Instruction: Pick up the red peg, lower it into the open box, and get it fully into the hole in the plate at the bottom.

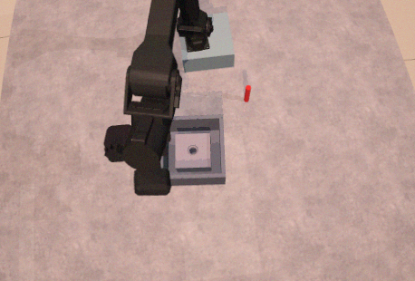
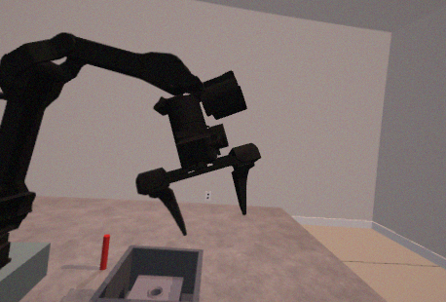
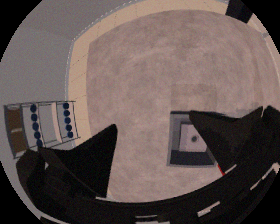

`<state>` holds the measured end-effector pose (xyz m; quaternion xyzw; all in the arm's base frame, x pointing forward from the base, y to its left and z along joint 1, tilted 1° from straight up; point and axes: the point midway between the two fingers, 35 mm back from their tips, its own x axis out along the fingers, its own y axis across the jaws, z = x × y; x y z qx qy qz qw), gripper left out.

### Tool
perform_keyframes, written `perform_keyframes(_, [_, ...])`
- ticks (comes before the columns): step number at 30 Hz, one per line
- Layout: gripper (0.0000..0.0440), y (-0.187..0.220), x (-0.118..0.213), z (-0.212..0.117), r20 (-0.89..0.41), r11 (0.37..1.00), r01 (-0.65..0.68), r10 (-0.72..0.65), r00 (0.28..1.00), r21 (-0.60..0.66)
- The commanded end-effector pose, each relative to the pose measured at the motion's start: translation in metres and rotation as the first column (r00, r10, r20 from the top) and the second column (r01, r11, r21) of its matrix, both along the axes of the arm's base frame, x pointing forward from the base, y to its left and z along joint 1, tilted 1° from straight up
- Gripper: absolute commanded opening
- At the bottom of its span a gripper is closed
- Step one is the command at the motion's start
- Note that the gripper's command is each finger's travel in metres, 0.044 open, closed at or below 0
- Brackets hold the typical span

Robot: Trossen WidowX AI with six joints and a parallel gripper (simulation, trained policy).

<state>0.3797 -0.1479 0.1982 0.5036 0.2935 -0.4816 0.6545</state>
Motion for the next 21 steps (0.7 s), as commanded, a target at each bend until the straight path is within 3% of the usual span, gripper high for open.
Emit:
perform_keyframes(1, [0.044, 0.047, -0.013, 0.004, -0.024, 0.997, -0.074, 0.075, 0.997, 0.033])
perform_keyframes(11, [0.044, 0.142, -0.063, -0.011, -0.14, 0.97, -0.21, 0.226, 0.964, 0.119])
perform_keyframes(21, [0.044, 0.199, -0.124, -0.038, -0.28, 0.946, -0.263, 0.309, 0.909, 0.188])
